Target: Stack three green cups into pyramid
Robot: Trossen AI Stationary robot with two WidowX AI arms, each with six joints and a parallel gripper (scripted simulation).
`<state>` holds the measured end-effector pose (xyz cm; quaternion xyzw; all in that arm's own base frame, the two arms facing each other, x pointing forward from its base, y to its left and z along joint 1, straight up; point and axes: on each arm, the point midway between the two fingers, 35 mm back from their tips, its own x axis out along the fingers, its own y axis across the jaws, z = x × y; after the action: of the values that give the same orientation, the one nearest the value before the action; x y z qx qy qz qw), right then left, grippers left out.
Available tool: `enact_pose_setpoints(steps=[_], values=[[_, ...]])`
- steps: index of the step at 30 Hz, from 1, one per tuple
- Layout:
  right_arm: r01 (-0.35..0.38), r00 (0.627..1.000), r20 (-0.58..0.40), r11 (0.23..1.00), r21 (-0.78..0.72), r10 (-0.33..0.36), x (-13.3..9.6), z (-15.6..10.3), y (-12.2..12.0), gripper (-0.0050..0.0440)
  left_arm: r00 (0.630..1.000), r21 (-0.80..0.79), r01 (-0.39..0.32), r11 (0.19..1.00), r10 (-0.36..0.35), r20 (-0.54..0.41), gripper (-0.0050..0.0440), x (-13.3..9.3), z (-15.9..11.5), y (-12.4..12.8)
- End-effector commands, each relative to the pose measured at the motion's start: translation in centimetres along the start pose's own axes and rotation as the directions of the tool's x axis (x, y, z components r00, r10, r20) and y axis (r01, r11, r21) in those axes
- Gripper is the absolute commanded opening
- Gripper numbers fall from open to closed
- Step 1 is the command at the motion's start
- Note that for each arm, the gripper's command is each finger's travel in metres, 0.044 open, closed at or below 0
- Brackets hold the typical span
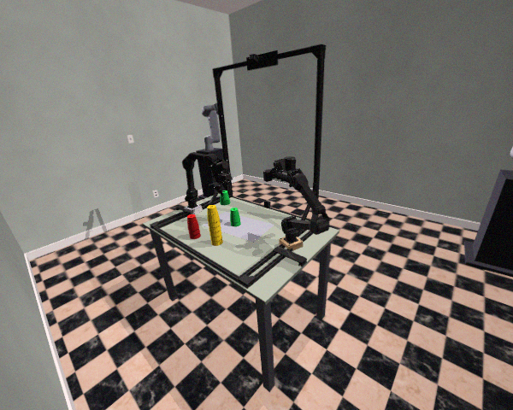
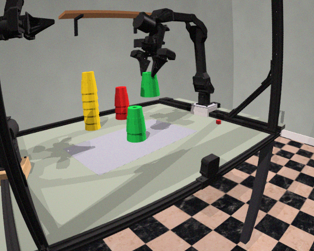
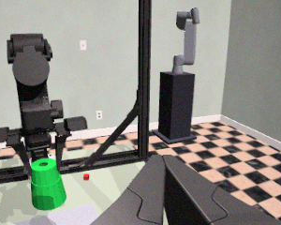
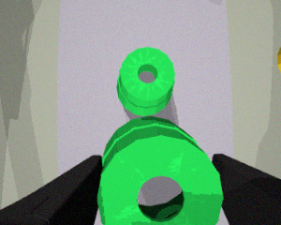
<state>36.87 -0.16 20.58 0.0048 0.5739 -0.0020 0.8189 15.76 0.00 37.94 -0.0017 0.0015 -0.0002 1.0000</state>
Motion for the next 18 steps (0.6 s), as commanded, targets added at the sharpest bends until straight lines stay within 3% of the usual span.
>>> enact_pose_setpoints(steps=[1, 18], values=[[0.004, 1.0, 0.001, 1.0, -0.004, -0.004, 0.8, -0.4, -0.1, 0.0, 1.0, 0.003, 0.0, 1.0, 0.0, 0.003, 0.0, 0.0, 0.1, 0.0], [0.004, 1.0, 0.001, 1.0, -0.004, -0.004, 5.4, -1.7, -0.1, 0.0, 1.0, 0.003, 0.0, 1.0, 0.0, 0.003, 0.0, 0.0, 0.1, 0.0]])
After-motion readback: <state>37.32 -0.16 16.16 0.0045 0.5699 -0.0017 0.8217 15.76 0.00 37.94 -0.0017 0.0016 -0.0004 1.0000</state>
